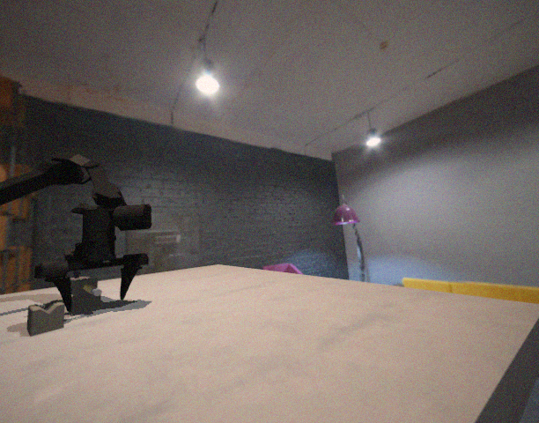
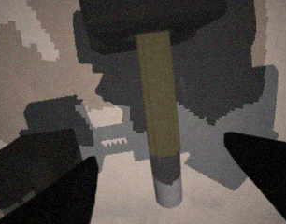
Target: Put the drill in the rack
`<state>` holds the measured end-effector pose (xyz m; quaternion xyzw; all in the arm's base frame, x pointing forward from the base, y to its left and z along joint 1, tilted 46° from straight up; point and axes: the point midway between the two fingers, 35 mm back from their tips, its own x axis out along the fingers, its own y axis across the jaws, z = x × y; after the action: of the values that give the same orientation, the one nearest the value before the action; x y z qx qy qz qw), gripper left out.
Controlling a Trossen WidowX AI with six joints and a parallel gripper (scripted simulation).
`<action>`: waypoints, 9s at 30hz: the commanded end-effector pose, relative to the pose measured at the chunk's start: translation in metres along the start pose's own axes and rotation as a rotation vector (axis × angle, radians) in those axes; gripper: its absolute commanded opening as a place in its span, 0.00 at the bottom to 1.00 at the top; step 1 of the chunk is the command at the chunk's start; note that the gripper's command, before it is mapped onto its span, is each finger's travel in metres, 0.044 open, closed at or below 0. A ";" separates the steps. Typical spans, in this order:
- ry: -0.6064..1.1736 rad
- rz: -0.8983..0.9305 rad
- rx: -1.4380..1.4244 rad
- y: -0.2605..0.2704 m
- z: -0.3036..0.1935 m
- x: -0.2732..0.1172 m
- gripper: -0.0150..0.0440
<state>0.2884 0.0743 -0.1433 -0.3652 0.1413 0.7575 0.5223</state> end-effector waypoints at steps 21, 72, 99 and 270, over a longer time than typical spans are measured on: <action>-0.005 -0.001 0.008 0.000 0.009 0.003 1.00; -0.005 -0.001 0.008 0.002 0.013 0.003 0.25; -0.005 -0.001 0.008 0.003 0.007 0.002 0.25; 0.004 0.001 0.008 0.059 -0.064 -0.046 0.25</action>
<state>0.2772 -0.0170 -0.1634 -0.3649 0.1457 0.7549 0.5251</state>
